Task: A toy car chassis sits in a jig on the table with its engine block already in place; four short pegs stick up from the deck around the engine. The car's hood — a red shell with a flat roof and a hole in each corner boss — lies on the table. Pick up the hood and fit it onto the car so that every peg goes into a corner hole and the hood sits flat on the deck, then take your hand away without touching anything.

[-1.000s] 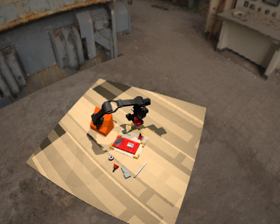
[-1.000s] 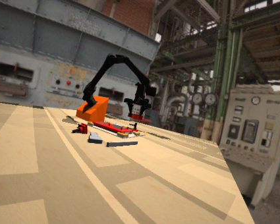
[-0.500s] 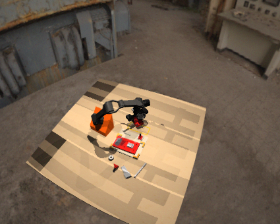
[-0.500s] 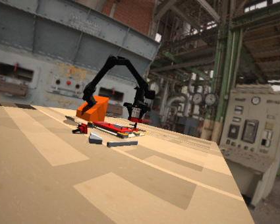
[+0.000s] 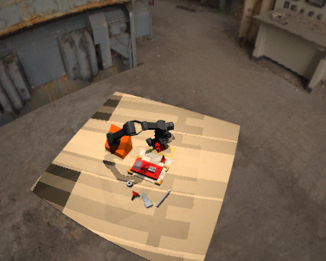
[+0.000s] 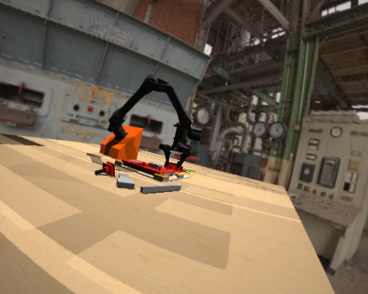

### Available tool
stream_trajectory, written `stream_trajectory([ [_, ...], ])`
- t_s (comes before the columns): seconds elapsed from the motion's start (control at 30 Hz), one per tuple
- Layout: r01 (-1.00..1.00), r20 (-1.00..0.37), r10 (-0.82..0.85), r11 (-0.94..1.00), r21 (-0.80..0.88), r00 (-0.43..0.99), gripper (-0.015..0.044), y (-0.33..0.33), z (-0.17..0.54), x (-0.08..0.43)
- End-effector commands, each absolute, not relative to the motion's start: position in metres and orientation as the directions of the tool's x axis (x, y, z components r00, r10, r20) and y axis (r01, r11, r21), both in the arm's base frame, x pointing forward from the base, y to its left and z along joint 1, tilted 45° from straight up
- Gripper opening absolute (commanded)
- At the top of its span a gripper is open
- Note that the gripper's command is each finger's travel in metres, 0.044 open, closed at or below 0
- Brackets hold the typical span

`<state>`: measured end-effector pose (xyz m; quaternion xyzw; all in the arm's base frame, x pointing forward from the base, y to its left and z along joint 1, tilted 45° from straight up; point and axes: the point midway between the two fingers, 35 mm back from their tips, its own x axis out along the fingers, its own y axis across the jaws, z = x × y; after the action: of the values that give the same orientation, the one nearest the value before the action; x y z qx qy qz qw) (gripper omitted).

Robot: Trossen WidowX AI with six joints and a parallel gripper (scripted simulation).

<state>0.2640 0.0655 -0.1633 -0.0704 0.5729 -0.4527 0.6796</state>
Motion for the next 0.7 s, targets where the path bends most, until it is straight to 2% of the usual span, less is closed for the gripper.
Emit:
stream_trajectory([
  [0.0,0.537,-0.716,-0.695,0.580,-0.612,-0.065,0.0210,0.067,-0.163,0.265],
  [0.3,0.537,-0.716,-0.695,0.580,-0.612,-0.065,0.0440,0.067,-0.163,0.265],
  [0.67,0.535,-0.718,-0.695,0.590,-0.605,-0.045,0.0440,0.118,-0.111,0.267],
])
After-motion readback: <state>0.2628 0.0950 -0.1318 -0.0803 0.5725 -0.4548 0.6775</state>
